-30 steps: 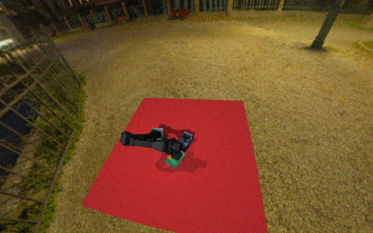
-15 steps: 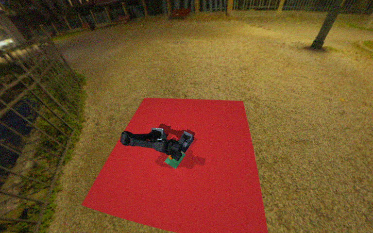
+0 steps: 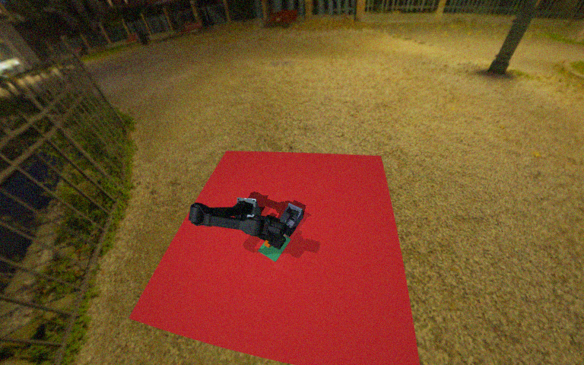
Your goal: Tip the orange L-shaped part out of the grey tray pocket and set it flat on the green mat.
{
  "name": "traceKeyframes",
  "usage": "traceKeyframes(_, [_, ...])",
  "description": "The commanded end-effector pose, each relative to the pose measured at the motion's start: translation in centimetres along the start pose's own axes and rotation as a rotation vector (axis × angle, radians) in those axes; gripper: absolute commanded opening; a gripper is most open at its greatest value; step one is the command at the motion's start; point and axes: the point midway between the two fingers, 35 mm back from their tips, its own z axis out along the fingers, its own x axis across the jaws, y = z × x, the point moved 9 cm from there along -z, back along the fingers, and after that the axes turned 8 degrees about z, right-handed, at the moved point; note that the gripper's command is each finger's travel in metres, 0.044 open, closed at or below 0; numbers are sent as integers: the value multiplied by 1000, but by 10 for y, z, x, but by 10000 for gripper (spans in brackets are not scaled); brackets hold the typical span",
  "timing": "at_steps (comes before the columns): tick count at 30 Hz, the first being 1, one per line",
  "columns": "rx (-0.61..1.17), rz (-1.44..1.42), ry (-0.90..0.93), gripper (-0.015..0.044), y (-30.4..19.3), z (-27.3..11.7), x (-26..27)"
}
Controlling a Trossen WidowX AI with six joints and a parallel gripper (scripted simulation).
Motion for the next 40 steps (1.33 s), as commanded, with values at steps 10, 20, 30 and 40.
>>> traceKeyframes(10, [-12,-2,6,368,3,-27,-3])
traceKeyframes(20, [-5,-6,5,400,1,-89,0])
traceKeyframes(30, [-5,-11,4,400,1,-84,0])
traceKeyframes(40, [-5,-11,4,400,1,-84,0])
